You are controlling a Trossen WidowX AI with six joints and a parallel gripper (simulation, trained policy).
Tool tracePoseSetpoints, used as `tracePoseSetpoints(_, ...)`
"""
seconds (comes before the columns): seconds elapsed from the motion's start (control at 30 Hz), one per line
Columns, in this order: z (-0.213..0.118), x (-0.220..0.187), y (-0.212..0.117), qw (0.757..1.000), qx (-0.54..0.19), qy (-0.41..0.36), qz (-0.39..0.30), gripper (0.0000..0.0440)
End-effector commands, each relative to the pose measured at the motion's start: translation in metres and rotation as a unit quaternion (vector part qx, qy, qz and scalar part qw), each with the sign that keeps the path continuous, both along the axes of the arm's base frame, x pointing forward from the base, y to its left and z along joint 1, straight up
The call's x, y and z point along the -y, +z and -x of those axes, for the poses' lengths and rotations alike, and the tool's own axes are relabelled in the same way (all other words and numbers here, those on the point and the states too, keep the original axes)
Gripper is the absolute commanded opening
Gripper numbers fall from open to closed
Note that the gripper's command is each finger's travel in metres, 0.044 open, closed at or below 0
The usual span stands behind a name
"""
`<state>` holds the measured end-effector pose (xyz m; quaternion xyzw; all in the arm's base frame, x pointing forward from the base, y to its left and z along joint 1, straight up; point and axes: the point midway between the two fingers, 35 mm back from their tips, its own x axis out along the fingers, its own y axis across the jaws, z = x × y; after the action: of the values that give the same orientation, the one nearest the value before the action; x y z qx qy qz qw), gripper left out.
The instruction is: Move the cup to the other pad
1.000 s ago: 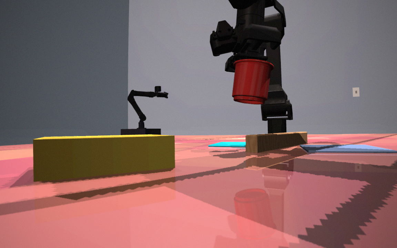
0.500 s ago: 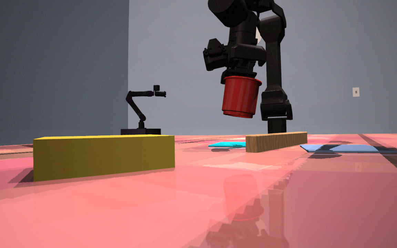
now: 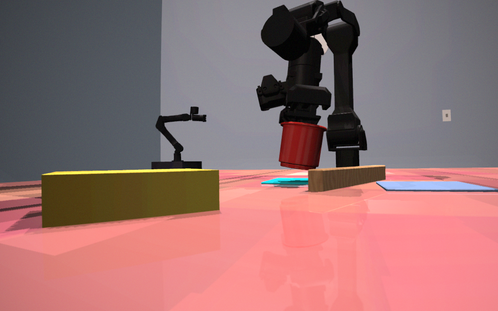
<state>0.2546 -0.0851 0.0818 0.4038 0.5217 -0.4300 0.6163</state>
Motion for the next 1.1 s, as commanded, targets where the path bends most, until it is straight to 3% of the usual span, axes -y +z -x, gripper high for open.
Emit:
tracePoseSetpoints(0.0, 0.008, 0.001, -0.009, 1.0, -0.003, -0.008, 0.003, 0.0006)
tracePoseSetpoints(0.27, 0.013, 0.006, -0.02, 1.0, 0.007, -0.02, 0.008, 0.0056)
tracePoseSetpoints(0.47, 0.007, 0.012, -0.014, 0.999, 0.041, -0.029, 0.012, 0.0176)
tracePoseSetpoints(0.8, 0.01, 0.011, -0.003, 0.997, 0.077, -0.024, 0.008, 0.0201)
tracePoseSetpoints(1.07, 0.015, 0.011, 0.009, 0.995, 0.101, -0.022, 0.008, 0.0249)
